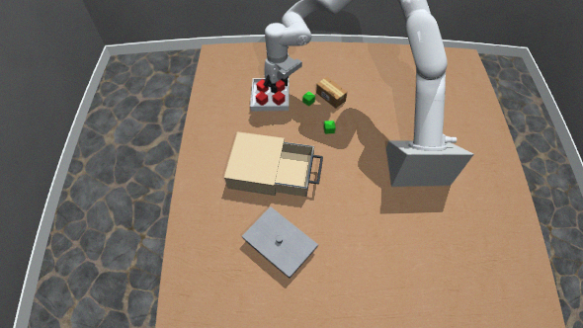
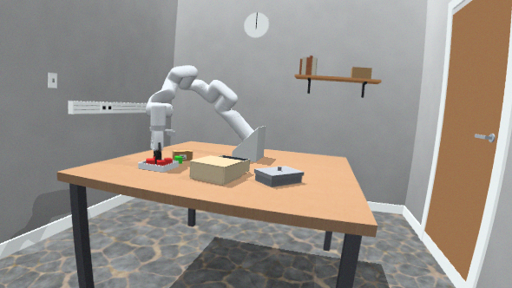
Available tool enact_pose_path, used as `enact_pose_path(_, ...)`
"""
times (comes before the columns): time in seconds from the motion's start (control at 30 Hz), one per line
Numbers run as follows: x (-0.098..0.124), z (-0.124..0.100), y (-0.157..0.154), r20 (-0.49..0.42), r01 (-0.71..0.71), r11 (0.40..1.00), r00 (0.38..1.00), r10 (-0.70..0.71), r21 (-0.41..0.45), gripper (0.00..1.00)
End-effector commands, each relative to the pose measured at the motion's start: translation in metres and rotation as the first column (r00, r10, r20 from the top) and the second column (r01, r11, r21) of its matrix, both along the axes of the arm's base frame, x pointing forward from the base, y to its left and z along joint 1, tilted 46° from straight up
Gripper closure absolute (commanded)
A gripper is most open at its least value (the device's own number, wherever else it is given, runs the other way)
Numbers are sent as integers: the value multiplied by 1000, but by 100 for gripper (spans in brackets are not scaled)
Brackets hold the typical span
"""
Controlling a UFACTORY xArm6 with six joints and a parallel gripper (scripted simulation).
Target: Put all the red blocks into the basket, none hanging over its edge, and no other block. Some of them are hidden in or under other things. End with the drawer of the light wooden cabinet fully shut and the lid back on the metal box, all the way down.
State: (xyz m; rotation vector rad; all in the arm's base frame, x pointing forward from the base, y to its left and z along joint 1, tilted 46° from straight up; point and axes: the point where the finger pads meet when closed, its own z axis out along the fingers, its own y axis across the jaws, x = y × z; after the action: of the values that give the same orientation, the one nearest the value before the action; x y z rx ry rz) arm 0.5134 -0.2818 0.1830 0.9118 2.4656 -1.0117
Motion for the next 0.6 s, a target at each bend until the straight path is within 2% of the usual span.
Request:
enact_pose_path(0.0, 1, 2, 1, 3, -2, 1000, 1000, 2, -1, 44)
enact_pose_path(0.57, 1, 5, 4, 3, -2, 1000, 1000, 2, -1, 44)
